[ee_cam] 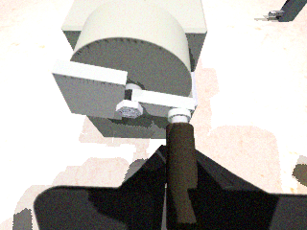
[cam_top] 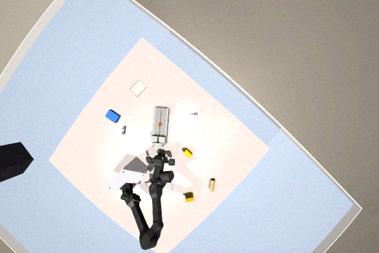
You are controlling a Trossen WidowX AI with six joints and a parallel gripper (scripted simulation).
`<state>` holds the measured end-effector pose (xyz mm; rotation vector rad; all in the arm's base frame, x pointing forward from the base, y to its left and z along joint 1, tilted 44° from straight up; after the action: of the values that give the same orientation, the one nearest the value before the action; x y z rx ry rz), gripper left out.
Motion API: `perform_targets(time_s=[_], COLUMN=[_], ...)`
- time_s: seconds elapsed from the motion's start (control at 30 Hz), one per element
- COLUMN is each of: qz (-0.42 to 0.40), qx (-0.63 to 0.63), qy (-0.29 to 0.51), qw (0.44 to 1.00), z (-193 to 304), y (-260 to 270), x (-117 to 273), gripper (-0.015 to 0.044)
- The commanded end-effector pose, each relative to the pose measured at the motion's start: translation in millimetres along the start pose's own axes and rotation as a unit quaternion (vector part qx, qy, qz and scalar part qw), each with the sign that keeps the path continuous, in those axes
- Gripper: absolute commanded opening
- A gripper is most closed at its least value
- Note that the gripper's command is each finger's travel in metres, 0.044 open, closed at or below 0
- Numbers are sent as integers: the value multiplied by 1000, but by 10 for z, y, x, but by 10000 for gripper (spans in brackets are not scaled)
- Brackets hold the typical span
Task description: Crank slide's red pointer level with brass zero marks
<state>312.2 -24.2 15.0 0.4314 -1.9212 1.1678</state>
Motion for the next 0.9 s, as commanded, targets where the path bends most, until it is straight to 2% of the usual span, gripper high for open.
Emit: perform_targets(time_s=[0.0, 0.87], qz=[0, -1], qx=[-1, -1], qy=[4, 4], qw=[1000, 1000], z=[65, 169], y=[22, 216], x=[-68, -174], gripper=[0, 0])
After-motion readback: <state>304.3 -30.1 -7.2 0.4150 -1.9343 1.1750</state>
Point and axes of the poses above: the point midway between the two fingers, 35 mm back from their tips, its own x axis back along the fingers, its own y axis across the jaws, z = x × y, the point moved 3 cm from there along x, back along the fingers
